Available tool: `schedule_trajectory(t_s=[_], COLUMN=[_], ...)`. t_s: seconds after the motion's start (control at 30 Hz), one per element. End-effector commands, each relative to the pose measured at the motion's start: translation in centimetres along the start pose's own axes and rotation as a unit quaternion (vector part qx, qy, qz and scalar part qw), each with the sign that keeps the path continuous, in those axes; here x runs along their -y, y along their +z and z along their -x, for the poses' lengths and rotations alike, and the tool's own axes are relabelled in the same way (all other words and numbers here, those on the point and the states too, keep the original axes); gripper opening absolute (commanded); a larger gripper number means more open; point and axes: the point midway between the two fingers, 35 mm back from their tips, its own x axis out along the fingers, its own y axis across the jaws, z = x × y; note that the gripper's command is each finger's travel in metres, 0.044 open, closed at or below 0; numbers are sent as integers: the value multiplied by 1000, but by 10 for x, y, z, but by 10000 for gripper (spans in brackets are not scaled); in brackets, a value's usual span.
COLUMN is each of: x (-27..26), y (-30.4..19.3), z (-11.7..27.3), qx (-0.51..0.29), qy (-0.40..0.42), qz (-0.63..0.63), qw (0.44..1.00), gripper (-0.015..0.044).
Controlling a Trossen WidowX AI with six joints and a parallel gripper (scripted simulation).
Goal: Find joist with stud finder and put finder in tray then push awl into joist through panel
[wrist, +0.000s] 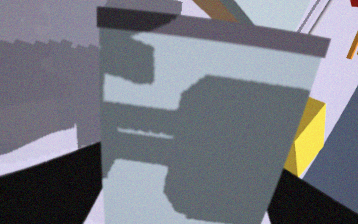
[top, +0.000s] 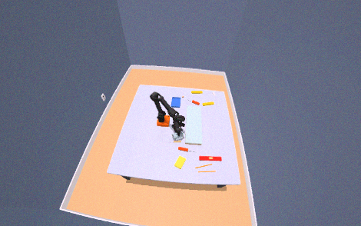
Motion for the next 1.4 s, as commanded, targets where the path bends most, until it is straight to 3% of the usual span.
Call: schedule_trajectory(t_s=[0.0, 0.8, 1.37], x=[2, -2, -12], y=[0, -1, 1], z=[1, 3, -9], qx=[-1, 1, 2], qy=[-19, -87, -83], qz=[-4, -14, -11], qw=[1000, 996, 996], gripper=[0, 0, 0])
